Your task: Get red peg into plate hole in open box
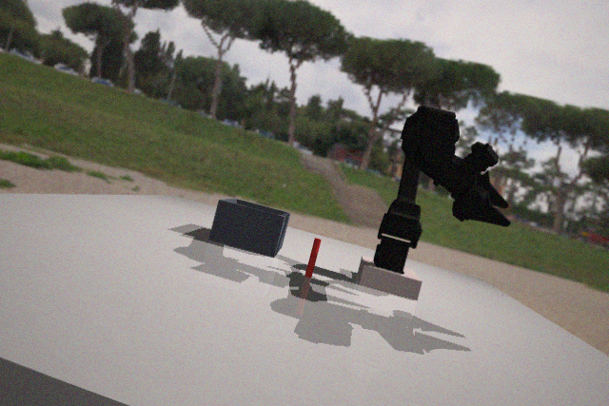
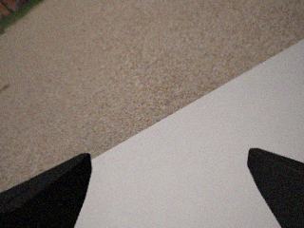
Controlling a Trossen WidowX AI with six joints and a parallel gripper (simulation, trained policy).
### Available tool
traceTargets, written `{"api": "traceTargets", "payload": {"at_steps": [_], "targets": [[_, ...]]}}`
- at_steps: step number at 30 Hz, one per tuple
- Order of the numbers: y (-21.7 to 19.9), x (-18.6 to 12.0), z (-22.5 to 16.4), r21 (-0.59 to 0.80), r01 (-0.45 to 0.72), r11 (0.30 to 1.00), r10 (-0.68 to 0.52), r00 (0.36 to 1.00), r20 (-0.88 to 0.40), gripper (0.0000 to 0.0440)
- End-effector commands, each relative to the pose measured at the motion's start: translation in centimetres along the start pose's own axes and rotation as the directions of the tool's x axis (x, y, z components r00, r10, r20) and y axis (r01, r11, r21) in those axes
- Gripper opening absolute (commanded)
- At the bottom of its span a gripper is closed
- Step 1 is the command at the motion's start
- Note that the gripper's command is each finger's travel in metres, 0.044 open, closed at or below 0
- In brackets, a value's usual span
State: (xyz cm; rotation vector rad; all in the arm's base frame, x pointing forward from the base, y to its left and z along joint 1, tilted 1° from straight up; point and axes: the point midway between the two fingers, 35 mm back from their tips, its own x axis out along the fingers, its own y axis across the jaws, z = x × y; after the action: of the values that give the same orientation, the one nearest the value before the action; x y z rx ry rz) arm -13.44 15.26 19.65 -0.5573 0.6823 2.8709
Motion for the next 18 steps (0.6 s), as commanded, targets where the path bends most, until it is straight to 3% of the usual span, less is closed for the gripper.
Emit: {"api": "traceTargets", "payload": {"at_steps": [1,3,9,18], "targets": [[-0.4,-0.3,0.1,0.011,0.027,1.000,-0.027,1.000,-0.005,0.0420],[-1.2,-1.0,0.2,0.050,0.085,0.995,-0.084,0.996,-0.019,0.0440],[-3.4,-3.4,0.7,0.163,0.263,0.951,-0.257,0.965,-0.060,0.0440],[-6.0,-7.8,1.3,0.321,0.503,0.802,-0.495,0.861,-0.112,0.0440]]}}
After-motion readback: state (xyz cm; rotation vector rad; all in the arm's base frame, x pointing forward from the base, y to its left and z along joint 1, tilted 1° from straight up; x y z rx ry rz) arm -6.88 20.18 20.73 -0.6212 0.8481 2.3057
